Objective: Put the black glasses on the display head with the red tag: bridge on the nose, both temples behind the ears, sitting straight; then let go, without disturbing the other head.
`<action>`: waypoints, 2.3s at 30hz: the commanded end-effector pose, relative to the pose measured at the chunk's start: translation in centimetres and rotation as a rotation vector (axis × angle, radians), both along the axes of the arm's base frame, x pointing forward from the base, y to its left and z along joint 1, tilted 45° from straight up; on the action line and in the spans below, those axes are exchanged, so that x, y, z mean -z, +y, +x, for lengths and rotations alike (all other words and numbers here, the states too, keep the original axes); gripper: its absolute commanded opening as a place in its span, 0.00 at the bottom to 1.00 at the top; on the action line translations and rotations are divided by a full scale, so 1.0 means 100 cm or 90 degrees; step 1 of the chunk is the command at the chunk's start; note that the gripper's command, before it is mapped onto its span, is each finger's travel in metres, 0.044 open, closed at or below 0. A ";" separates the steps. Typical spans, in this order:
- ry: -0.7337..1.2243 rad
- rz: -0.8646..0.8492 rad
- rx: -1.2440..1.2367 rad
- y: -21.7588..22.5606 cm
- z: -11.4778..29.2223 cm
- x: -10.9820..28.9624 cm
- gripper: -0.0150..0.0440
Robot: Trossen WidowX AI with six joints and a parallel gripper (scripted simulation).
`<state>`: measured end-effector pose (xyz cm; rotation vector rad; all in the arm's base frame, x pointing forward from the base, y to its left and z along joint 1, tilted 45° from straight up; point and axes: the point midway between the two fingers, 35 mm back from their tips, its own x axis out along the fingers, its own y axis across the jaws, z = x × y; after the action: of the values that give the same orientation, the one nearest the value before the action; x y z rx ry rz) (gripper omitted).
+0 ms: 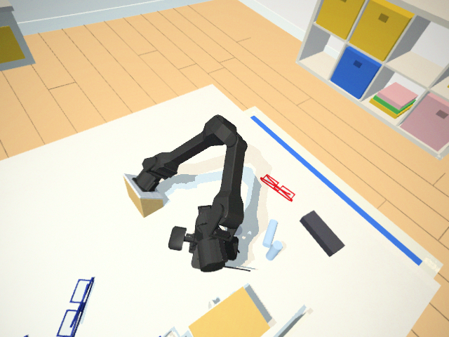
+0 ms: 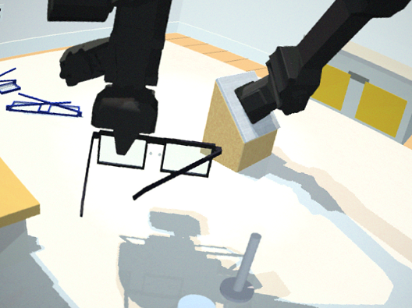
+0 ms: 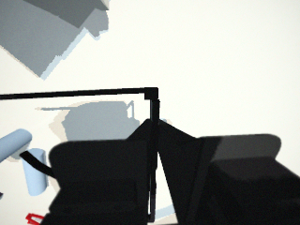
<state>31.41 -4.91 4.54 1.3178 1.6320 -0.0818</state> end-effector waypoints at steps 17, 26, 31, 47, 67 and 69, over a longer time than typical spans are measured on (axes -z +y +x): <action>0.102 0.008 0.107 0.030 -0.016 -0.052 0.25; 0.187 0.021 0.192 0.061 -0.035 -0.079 0.25; 0.227 0.029 0.232 0.075 -0.046 -0.091 0.25; 0.228 0.027 0.234 0.093 -0.042 -0.073 0.25; 0.228 0.030 0.233 0.114 -0.045 -0.044 0.25; 0.229 0.030 0.233 0.113 -0.046 -0.043 0.25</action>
<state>27.21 6.51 9.20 1.6958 1.6647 -0.5298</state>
